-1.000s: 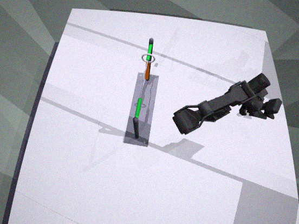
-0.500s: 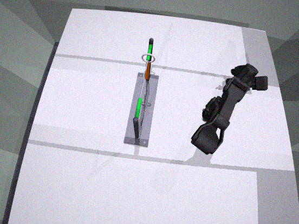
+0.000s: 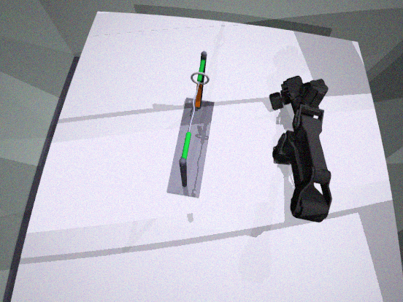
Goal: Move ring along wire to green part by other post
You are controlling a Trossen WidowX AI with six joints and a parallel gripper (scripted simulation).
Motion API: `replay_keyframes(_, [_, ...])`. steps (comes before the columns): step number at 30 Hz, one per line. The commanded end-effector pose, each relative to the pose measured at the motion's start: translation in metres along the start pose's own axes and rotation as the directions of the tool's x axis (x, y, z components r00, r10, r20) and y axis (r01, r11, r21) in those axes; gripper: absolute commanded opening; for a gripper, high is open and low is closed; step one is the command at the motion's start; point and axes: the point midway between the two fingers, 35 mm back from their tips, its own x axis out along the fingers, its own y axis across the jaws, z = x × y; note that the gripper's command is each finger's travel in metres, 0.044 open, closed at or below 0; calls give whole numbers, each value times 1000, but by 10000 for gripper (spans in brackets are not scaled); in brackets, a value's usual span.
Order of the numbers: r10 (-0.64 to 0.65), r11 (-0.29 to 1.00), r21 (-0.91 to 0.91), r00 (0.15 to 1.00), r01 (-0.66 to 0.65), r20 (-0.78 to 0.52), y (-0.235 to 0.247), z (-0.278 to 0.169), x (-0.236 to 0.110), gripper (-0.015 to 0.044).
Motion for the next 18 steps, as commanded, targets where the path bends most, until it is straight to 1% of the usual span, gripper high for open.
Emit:
replay_keyframes(1, [191,981,1,974,-193,125,40,21,-3,160])
replay_keyframes(5, [389,919,-28,890,-394,238,81,42,-16,160])
replay_keyframes(9, [572,810,-79,754,-581,323,120,58,-38,160])
replay_keyframes(13, [729,657,-147,573,-740,375,154,68,-68,160])
replay_keyframes(18, [871,412,-241,302,-878,389,189,72,-114,160])
